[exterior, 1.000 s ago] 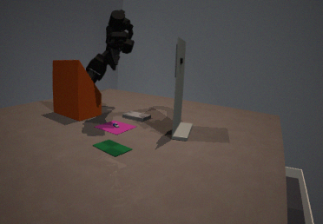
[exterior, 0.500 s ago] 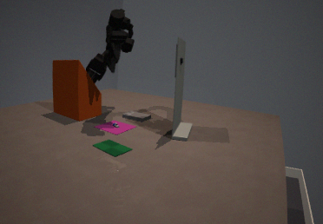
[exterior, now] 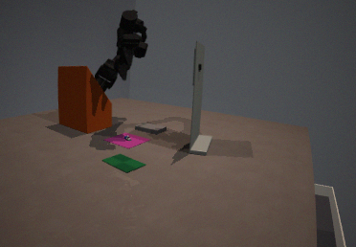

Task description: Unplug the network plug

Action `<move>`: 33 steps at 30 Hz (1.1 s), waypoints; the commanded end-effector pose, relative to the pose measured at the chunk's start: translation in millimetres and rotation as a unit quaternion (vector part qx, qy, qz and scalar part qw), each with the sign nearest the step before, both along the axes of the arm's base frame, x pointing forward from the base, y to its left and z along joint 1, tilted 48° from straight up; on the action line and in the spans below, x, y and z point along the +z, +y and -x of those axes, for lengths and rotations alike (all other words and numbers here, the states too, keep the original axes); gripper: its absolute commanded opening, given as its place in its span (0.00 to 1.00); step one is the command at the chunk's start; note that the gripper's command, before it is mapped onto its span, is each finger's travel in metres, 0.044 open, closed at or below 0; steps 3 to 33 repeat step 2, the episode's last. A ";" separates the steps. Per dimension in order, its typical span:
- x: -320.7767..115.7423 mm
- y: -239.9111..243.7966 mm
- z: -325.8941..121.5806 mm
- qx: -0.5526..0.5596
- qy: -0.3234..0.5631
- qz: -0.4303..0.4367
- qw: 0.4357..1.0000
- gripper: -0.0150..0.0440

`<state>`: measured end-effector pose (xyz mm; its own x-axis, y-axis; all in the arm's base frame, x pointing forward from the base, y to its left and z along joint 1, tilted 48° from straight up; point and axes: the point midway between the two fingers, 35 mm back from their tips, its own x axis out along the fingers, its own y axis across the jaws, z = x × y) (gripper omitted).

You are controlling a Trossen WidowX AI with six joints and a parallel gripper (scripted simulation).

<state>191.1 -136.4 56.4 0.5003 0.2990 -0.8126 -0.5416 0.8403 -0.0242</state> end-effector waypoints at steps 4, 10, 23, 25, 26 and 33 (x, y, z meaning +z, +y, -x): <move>0.0 0.3 -0.2 0.001 -0.001 -0.002 1.000 1.00; 0.0 0.3 -0.2 0.001 -0.001 -0.002 1.000 1.00; 0.0 0.3 -0.2 0.001 -0.001 -0.002 1.000 1.00; 0.0 0.3 -0.2 0.001 -0.001 -0.002 1.000 1.00; 0.0 0.3 -0.2 0.001 -0.001 -0.002 1.000 1.00; 0.0 0.3 -0.2 0.001 -0.001 -0.002 1.000 1.00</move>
